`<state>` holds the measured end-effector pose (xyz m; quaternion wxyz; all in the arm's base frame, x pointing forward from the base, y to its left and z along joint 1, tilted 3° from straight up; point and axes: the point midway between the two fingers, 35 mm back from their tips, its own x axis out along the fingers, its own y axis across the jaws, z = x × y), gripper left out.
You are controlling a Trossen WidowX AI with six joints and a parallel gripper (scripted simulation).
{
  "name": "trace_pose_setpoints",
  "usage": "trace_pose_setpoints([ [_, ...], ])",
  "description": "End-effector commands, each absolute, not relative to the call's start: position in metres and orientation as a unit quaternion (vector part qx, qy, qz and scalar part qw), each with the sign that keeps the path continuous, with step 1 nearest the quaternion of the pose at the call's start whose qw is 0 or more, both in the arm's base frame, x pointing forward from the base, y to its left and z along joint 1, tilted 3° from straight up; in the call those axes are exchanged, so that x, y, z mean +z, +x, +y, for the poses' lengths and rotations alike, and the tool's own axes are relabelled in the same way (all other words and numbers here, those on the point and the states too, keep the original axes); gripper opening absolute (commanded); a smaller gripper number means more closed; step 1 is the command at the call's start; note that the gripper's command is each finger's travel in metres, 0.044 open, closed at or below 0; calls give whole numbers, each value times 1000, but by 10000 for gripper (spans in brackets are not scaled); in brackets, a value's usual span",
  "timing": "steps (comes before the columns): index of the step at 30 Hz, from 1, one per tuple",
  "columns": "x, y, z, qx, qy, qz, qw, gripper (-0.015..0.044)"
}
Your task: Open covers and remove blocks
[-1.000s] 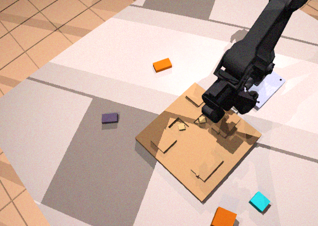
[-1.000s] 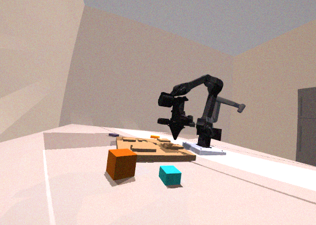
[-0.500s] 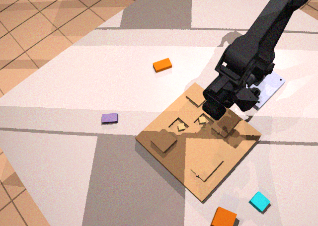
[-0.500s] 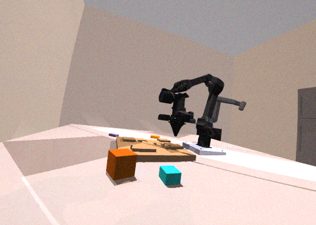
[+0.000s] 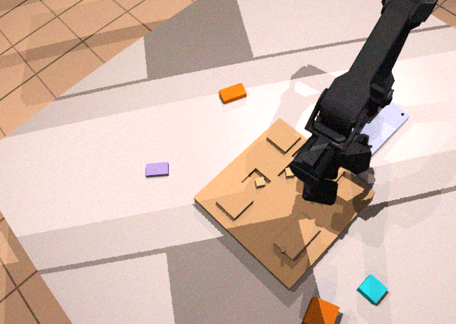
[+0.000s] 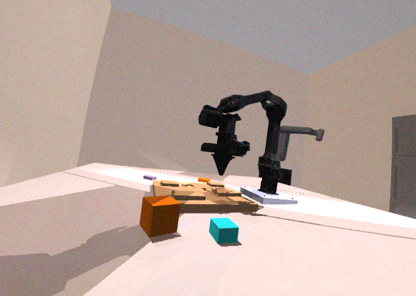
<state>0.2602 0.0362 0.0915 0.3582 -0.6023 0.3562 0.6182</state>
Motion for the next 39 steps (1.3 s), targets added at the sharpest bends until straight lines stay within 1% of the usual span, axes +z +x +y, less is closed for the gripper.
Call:
trace_pose_setpoints([
  [1, 93, 280, 50, 653, -633, 291, 296, 0],
  [10, 94, 322, 83, 701, -684, 135, 148, 0],
  [18, 90, 351, 114, 714, -700, 3, 22, 0],
  [39, 90, 352, 114, 714, -700, 0, 19, 0],
])
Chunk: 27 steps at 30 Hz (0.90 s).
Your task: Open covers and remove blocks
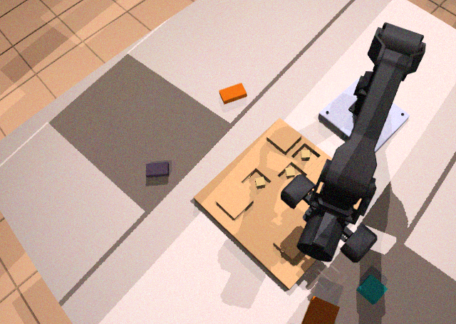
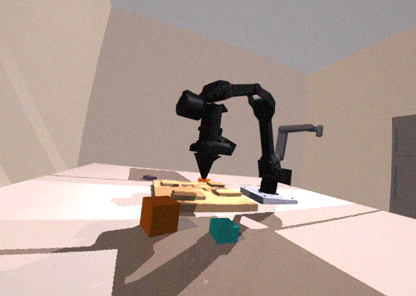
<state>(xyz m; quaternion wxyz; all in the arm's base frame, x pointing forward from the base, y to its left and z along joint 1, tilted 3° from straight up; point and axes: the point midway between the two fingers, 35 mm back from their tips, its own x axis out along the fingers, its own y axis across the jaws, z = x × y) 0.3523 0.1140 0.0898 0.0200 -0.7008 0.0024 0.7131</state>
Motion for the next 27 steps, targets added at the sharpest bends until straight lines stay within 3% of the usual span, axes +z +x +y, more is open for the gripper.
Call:
trace_pose_setpoints([
  [1, 90, 352, 114, 714, -700, 0, 19, 0],
  [27, 67, 353, 116, 714, -700, 0, 19, 0],
])
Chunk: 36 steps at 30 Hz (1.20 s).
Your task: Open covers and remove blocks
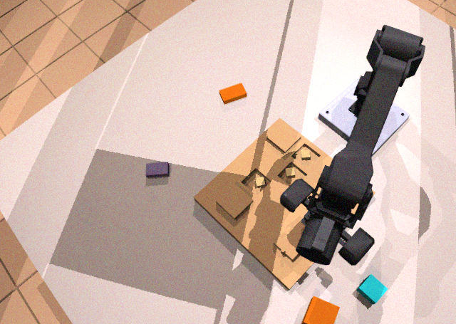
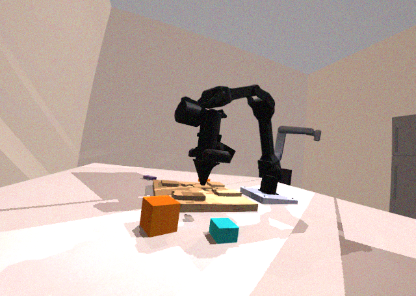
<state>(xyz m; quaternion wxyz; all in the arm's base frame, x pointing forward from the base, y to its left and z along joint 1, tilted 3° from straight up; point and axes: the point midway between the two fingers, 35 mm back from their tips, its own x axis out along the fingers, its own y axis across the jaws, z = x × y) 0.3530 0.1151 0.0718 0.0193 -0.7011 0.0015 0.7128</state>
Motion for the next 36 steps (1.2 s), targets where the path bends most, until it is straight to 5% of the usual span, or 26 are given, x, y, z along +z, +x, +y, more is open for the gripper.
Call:
trace_pose_setpoints([
  [1, 66, 353, 116, 714, -700, 0, 19, 0],
  [36, 32, 350, 116, 714, -700, 0, 19, 0],
])
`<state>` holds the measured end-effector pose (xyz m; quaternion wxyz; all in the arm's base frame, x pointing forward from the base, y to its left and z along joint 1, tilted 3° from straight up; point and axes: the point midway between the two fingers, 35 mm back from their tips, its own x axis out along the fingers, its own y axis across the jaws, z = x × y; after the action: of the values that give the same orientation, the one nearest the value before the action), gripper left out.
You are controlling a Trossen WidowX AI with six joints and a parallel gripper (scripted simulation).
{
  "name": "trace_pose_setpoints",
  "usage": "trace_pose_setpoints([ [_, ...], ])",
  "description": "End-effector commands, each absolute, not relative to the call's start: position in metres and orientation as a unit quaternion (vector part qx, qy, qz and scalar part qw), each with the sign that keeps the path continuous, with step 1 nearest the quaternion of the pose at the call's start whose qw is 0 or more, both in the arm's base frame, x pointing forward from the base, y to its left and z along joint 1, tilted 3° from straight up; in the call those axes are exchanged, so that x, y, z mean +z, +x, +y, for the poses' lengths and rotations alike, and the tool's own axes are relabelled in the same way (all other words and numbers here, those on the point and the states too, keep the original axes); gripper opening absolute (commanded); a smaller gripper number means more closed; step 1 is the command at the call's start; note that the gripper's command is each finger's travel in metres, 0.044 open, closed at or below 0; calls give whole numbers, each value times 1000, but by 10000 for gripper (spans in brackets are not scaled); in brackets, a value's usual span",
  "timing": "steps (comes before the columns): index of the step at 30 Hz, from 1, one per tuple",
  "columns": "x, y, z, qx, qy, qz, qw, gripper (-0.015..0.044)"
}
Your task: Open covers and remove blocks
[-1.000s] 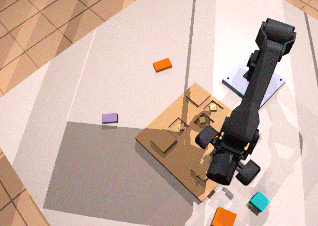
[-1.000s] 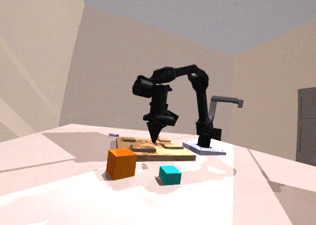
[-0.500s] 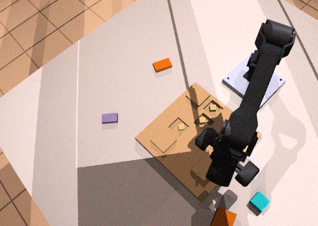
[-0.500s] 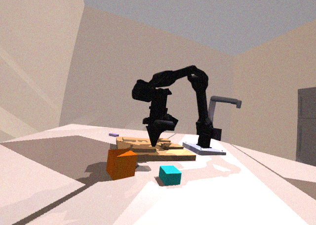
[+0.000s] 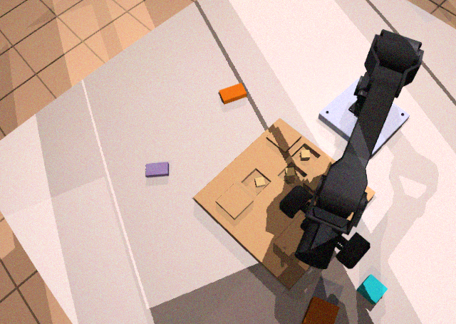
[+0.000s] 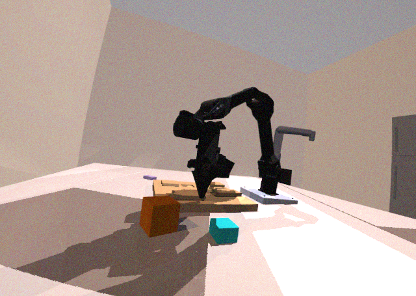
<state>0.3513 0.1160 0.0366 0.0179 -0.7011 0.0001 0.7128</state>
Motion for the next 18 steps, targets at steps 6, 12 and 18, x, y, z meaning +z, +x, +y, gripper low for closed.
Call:
trace_pose_setpoints([
  [6, 32, 349, 112, 714, -700, 1, 19, 0],
  [12, 31, 347, 105, 714, -700, 1, 19, 0],
  [18, 30, 344, 98, 714, -700, 1, 19, 0],
])
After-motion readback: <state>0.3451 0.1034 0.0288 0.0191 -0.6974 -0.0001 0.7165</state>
